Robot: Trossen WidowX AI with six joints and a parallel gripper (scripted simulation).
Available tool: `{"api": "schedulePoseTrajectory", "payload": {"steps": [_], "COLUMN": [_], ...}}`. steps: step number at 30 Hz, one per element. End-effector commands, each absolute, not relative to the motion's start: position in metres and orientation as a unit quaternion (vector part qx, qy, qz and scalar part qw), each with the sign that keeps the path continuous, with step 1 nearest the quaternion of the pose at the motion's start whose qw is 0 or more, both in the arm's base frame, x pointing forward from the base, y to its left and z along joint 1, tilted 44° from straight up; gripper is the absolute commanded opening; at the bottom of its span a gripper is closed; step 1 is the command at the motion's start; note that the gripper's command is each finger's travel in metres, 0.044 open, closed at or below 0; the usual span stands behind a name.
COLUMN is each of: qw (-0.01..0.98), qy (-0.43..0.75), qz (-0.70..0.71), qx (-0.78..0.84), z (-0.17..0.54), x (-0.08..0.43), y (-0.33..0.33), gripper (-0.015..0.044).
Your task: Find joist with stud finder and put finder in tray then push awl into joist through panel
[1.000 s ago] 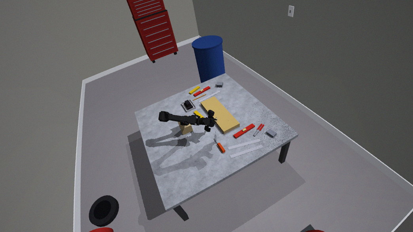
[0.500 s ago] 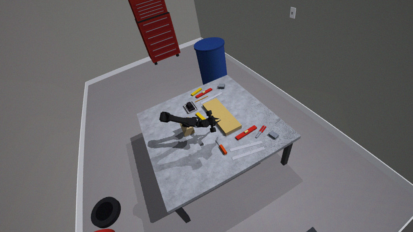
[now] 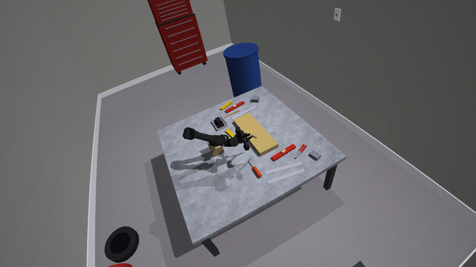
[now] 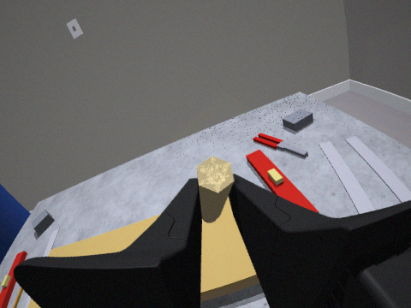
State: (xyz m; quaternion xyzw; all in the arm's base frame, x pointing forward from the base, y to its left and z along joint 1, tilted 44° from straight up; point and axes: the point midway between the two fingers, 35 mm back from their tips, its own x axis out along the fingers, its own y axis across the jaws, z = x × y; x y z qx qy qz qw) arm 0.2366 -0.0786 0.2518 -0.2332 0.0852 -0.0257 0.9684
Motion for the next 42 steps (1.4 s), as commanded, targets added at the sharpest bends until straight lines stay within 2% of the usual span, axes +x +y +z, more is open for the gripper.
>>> {"api": "schedulePoseTrajectory", "payload": {"steps": [1, 23, 42], "qw": [0.971, 0.966, 0.937], "qy": [0.098, 0.212, 0.309], "qz": [-0.026, -0.019, 0.005], "qx": [-0.218, -0.144, -0.164], "z": [0.248, 0.199, 0.134], "x": [0.244, 0.314, 0.36], "y": [-0.08, -0.062, 0.0], "gripper": [0.0, 0.0, 0.0]}}
